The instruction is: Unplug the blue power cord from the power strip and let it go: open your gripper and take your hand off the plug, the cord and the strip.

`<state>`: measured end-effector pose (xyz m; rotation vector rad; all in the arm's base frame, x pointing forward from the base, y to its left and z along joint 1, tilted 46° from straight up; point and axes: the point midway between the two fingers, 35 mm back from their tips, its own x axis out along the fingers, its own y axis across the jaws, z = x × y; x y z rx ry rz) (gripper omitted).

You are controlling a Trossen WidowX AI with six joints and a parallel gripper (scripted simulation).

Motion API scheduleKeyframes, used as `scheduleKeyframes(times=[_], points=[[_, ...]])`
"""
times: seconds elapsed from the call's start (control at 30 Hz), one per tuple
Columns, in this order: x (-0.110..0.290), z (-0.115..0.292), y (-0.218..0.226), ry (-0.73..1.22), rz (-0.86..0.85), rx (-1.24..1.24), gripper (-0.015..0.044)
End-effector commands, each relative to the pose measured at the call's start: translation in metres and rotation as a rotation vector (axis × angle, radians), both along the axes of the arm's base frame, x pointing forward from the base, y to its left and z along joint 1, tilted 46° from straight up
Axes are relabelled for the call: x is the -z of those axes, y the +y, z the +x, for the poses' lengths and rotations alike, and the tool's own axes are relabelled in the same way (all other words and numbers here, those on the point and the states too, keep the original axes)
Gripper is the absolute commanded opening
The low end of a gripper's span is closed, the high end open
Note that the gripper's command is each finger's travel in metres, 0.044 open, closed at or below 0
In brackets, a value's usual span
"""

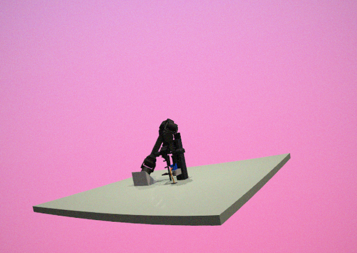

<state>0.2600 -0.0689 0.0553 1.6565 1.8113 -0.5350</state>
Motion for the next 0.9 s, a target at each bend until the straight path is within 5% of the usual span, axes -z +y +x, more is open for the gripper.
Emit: scheduleKeyframes(times=[0.0,0.07,0.63,0.87], points=[[0.013,0.003,-0.026,-0.009,-0.043,0.030,0.0000],[0.015,0.003,-0.029,-0.009,-0.042,0.030,0.0000],[0.021,0.005,-0.035,-0.008,-0.041,0.030,0.0440],[0.045,0.010,-0.070,-0.009,-0.043,0.030,0.0440]])
